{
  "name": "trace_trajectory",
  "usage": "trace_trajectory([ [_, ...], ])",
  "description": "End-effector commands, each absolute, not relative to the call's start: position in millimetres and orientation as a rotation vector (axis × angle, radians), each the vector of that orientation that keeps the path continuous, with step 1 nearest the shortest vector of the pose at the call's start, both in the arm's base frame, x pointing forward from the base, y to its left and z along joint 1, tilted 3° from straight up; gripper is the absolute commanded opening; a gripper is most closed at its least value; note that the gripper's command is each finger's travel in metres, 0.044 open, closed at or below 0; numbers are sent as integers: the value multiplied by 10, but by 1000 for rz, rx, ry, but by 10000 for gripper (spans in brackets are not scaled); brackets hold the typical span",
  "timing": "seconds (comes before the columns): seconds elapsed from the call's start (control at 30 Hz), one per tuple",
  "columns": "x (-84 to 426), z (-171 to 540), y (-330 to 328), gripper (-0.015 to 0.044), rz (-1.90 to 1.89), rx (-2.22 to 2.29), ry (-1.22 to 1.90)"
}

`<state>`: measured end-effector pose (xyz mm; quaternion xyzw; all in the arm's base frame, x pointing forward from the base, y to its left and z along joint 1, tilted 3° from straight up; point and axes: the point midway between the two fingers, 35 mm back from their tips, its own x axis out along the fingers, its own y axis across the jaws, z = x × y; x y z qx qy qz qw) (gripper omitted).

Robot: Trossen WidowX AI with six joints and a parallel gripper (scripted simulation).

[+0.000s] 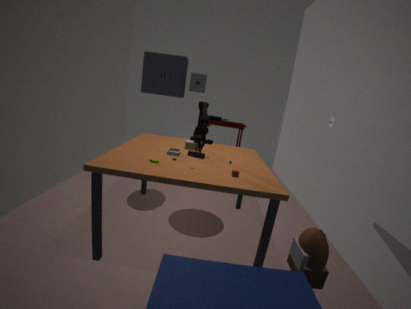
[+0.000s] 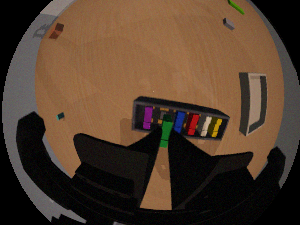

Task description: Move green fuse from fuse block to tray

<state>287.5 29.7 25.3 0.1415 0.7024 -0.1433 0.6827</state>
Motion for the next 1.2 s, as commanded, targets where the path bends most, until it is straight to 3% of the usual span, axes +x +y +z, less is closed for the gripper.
trace_trajectory([
  [0.0, 2889, 290, 303, 0, -317, 321, 1571],
  [0.87, 2896, 530, 293, 0, -317, 321, 1571],
  [1.17, 2979, 537, -145, 0, -320, 318, 1568],
])
